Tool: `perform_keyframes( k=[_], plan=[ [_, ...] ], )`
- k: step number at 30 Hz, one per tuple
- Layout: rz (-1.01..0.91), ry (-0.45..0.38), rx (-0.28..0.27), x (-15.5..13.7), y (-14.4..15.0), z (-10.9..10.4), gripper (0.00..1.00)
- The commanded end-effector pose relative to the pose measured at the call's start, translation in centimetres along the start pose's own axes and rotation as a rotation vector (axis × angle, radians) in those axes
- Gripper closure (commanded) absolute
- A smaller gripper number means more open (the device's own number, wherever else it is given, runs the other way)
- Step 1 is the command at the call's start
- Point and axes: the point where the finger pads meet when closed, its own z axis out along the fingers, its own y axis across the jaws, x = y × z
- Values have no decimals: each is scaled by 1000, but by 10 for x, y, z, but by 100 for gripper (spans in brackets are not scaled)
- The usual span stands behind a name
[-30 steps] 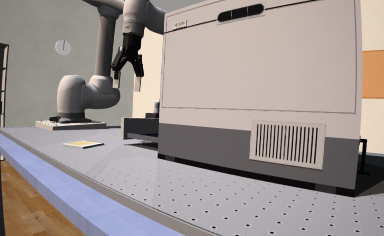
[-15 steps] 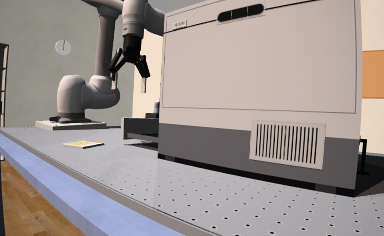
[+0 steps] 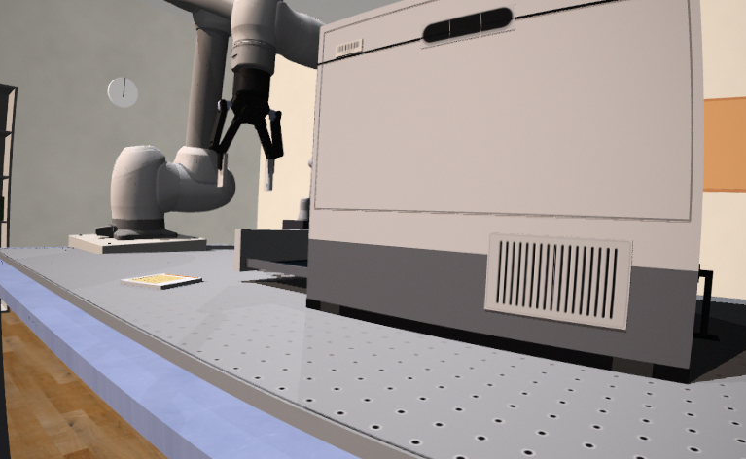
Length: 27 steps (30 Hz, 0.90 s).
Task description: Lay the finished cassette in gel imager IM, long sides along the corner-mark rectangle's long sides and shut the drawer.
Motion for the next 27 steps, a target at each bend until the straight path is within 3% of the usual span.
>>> perform_keyframes(
  k=[1,27],
  plan=[
    [56,0,-1,7,7,3,32],
    [529,0,-1,79,94,44,32]
  ],
)
